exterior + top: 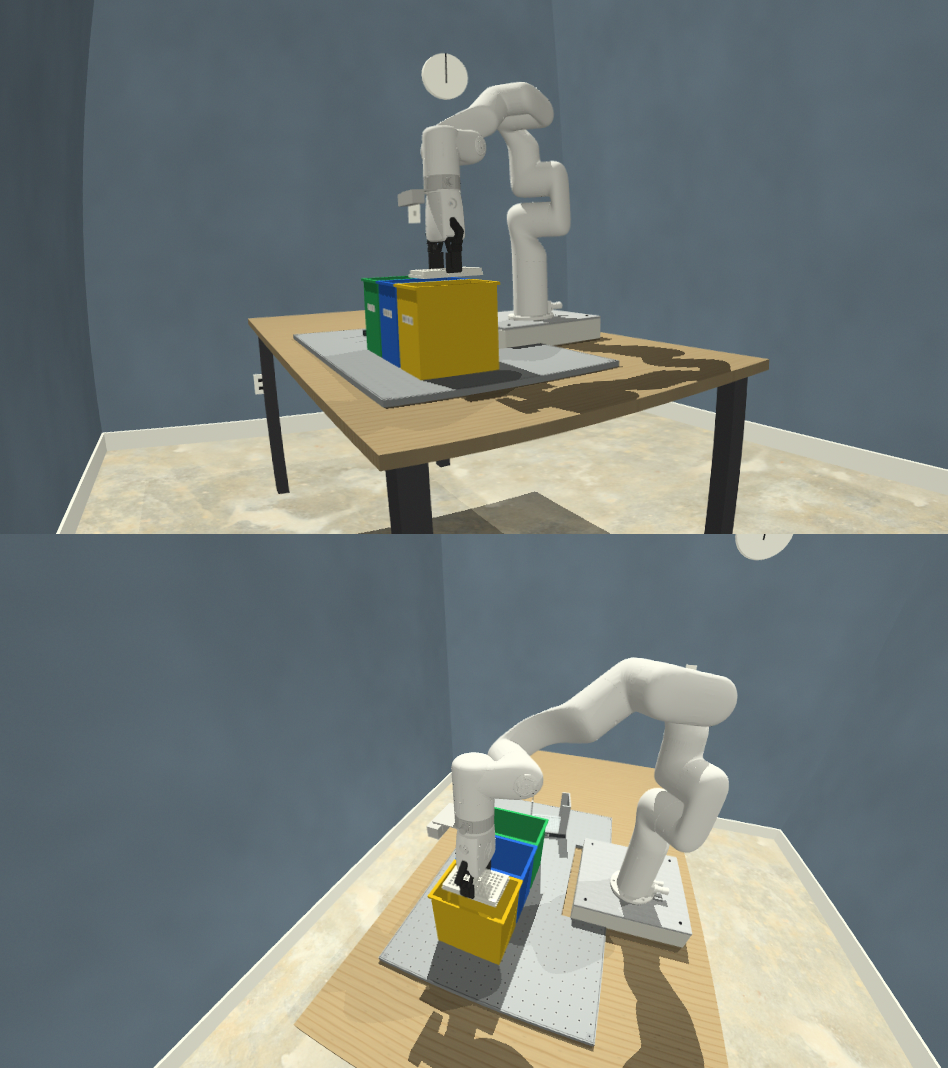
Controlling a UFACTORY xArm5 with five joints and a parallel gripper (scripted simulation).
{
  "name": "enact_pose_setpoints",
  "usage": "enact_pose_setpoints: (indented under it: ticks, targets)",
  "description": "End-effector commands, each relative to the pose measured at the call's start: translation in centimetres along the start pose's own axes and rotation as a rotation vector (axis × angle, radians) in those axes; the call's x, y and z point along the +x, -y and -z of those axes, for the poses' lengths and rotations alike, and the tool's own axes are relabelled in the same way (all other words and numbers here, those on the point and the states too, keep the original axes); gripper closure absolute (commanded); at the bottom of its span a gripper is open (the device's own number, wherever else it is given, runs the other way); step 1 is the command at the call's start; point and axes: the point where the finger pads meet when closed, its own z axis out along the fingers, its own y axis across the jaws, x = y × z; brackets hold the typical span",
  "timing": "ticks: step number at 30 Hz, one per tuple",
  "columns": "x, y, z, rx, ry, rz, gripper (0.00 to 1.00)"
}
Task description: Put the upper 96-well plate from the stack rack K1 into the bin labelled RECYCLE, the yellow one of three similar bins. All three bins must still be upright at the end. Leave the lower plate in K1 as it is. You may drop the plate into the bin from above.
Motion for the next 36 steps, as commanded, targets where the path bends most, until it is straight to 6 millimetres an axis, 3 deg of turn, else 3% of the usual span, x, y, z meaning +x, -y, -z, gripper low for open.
enact_pose_setpoints:
  ticks: [1,12,13,36]
  targets:
    - [0.09,0.07,0.09,0.003,-0.003,0.000,1.00]
    - [0.09,0.07,-0.06,0.003,-0.003,0.000,1.00]
    - [0.09,0.07,-0.13,0.003,-0.003,0.000,0.00]
    - [0.09,0.07,-0.13,0.003,-0.003,0.000,0.00]
